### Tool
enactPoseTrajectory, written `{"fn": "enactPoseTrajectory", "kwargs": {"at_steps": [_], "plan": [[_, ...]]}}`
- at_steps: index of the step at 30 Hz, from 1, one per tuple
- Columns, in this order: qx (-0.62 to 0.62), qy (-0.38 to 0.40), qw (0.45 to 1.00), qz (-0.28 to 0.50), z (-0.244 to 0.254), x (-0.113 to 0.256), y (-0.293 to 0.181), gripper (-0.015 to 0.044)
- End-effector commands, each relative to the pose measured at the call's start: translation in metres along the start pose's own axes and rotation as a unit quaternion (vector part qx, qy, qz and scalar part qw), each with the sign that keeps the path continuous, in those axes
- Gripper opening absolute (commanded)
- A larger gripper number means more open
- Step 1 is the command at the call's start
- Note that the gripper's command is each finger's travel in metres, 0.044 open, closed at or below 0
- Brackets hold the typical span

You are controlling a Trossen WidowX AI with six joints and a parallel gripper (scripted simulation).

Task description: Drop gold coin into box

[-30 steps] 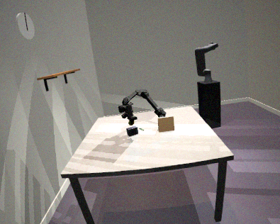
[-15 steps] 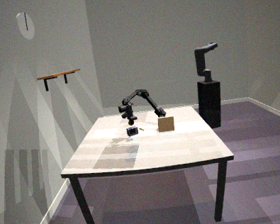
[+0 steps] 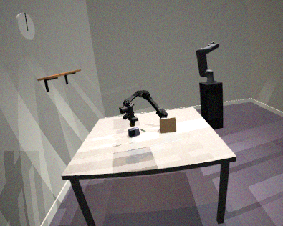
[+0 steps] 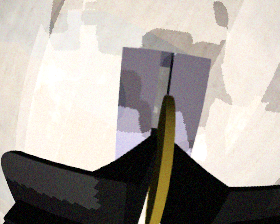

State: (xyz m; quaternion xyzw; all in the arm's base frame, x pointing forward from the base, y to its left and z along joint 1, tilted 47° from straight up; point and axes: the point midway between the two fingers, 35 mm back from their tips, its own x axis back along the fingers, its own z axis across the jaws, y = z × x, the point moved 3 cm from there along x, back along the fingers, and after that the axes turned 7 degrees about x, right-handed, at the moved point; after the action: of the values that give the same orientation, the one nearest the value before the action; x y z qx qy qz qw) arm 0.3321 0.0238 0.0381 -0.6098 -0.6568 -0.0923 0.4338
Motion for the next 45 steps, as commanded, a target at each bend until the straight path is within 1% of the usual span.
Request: {"fn": "enactPoseTrajectory", "kwargs": {"at_steps": [1, 37, 43, 45], "plan": [[0.001, 0.000, 1.000, 0.000, 0.000, 0.000, 0.000, 0.0000], [0.004, 0.000, 1.000, 0.001, 0.000, -0.020, -0.001, 0.0000], [0.000, 0.002, 1.000, -0.001, 0.000, -0.017, 0.000, 0.0157], [0.000, 0.002, 1.000, -0.001, 0.000, -0.017, 0.000, 0.0161]]}}
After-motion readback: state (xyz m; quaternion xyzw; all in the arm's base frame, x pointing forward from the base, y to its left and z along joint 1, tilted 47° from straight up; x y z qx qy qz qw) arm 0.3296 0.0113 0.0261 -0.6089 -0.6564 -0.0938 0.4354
